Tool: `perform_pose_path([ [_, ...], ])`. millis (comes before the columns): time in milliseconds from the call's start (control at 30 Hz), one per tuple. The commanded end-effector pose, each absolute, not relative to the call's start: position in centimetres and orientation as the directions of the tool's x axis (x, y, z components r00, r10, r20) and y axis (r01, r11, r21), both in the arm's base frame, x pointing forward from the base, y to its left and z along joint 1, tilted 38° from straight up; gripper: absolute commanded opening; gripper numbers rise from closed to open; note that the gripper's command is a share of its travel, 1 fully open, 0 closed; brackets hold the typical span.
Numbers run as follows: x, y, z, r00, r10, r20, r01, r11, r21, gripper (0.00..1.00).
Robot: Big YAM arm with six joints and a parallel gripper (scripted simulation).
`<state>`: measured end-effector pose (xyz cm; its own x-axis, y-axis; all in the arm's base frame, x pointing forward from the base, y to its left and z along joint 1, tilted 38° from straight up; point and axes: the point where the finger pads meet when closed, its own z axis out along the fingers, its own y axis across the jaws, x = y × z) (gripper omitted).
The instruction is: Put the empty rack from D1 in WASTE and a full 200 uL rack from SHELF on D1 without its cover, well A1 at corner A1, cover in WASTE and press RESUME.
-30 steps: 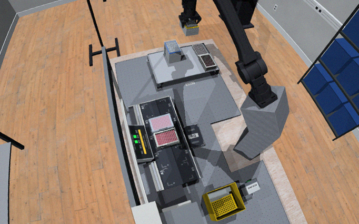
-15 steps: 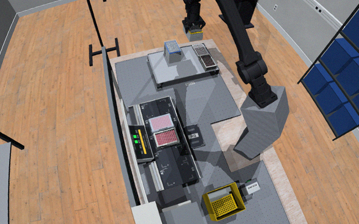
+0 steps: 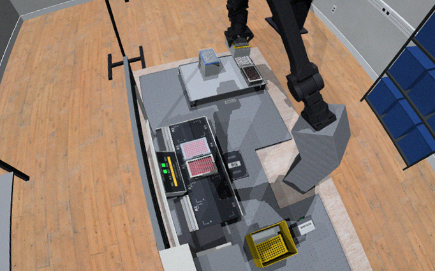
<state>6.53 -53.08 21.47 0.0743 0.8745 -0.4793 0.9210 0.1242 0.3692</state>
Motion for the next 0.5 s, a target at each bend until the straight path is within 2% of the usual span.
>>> perform_pose_path([
  [0, 7.2, -52.4, 23.3, 0.081, 0.843, -0.532, 0.92, 0.142, 0.365, 0.0],
  [467, 7.7, -47.3, 20.0, 0.081, 0.845, -0.529, 0.92, 0.14, 0.366, 0.0],
])
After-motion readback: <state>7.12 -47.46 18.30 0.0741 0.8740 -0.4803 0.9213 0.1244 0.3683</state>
